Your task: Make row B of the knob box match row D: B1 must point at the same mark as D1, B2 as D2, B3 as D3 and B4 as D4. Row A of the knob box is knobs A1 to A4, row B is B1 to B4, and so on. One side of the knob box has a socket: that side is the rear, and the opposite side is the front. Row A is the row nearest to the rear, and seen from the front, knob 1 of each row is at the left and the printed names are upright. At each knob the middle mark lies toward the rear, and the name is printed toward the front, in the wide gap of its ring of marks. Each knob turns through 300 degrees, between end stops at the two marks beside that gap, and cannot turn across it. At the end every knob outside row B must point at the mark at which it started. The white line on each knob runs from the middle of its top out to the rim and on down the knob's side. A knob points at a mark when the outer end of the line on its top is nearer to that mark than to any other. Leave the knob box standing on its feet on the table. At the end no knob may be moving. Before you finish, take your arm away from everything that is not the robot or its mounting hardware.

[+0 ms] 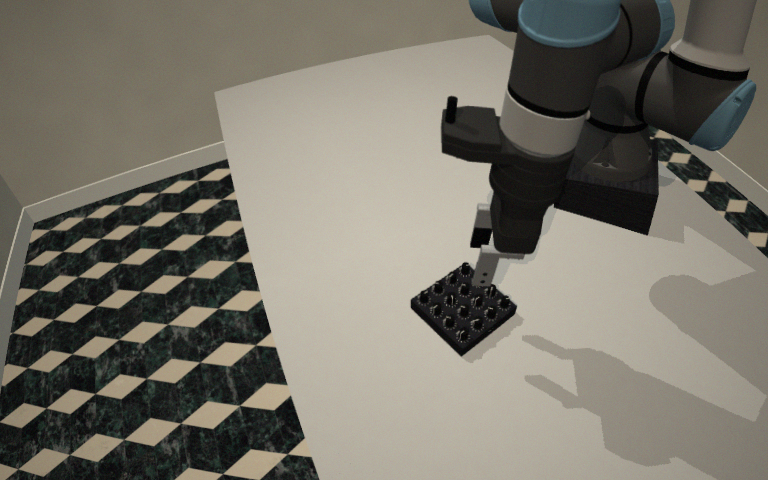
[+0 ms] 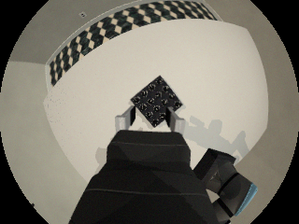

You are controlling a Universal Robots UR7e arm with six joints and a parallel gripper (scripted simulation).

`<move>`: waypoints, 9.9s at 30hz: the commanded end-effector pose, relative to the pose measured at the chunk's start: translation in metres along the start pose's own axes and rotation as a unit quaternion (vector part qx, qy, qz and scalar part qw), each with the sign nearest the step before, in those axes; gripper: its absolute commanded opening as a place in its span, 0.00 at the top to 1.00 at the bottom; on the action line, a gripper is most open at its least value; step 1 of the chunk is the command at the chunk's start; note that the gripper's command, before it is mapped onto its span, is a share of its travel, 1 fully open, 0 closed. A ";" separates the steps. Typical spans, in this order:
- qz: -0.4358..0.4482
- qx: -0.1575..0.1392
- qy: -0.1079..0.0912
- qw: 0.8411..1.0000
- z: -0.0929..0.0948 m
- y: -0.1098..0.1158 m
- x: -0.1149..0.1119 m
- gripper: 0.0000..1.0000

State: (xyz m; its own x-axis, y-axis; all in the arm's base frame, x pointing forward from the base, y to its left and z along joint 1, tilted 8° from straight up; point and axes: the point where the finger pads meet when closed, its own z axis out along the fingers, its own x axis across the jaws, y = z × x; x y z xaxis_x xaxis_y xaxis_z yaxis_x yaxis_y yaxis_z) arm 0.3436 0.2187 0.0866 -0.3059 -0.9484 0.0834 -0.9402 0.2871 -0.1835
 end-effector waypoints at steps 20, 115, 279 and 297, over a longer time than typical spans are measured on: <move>-0.244 -0.018 -0.019 0.970 0.047 0.010 0.029 0.00; -0.333 -0.021 -0.027 0.942 0.062 0.018 0.040 0.00; -0.333 -0.021 -0.027 0.942 0.061 0.058 0.076 0.00; -0.324 -0.021 -0.027 0.945 0.061 0.057 0.076 0.00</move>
State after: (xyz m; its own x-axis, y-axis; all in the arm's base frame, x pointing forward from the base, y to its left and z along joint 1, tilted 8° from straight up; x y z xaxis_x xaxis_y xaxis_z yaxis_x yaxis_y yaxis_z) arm 0.2749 0.1553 0.0222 0.3535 -0.9283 0.1155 -0.9294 -0.3625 -0.0689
